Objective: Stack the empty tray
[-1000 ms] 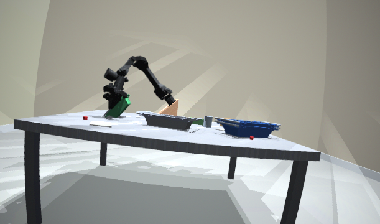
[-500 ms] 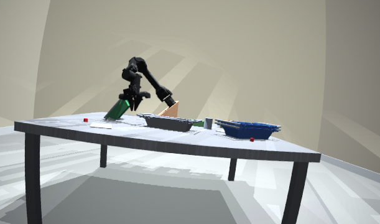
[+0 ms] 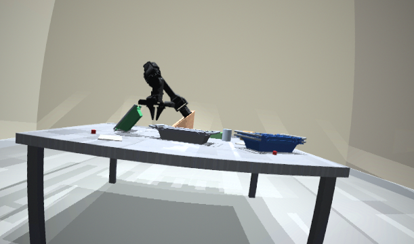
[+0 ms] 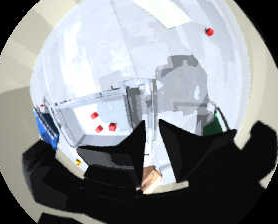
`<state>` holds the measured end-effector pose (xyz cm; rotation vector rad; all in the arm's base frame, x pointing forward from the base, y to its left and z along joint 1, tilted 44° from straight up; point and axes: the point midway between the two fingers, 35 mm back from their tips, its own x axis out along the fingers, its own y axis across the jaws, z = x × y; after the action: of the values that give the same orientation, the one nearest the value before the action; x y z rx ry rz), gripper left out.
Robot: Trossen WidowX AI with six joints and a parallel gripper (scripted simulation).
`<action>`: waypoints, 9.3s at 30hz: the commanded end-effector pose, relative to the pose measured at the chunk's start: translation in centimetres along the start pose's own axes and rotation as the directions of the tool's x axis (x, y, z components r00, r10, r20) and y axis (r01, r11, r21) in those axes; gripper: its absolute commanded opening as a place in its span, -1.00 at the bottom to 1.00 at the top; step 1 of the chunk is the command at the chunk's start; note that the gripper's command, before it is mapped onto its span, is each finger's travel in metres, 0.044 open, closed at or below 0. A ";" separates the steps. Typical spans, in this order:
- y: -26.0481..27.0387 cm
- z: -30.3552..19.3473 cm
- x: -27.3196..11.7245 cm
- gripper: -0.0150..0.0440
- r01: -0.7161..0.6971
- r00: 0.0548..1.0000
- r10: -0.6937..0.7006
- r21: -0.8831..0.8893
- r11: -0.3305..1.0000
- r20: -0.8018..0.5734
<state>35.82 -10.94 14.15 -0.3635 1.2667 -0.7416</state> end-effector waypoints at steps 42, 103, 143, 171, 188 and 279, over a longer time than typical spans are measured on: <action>5.7 -0.4 2.2 -0.19 0.007 1.000 -0.007 -0.010 1.000 -0.011; 11.4 0.3 -5.1 -0.19 -0.001 1.000 0.000 -0.022 1.000 -0.026; 32.2 -3.7 5.0 -0.19 -0.007 1.000 0.007 -0.006 1.000 -0.012; 25.8 -3.7 2.6 -0.19 -0.004 1.000 0.004 -0.008 1.000 -0.013; 25.2 -3.5 -0.6 -0.19 -0.005 1.000 0.005 -0.008 1.000 -0.013; -24.2 -19.2 -12.2 -0.49 0.018 1.000 -0.025 -0.369 0.929 -0.012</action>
<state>8.98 -16.88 33.22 -0.6793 1.4174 -0.5284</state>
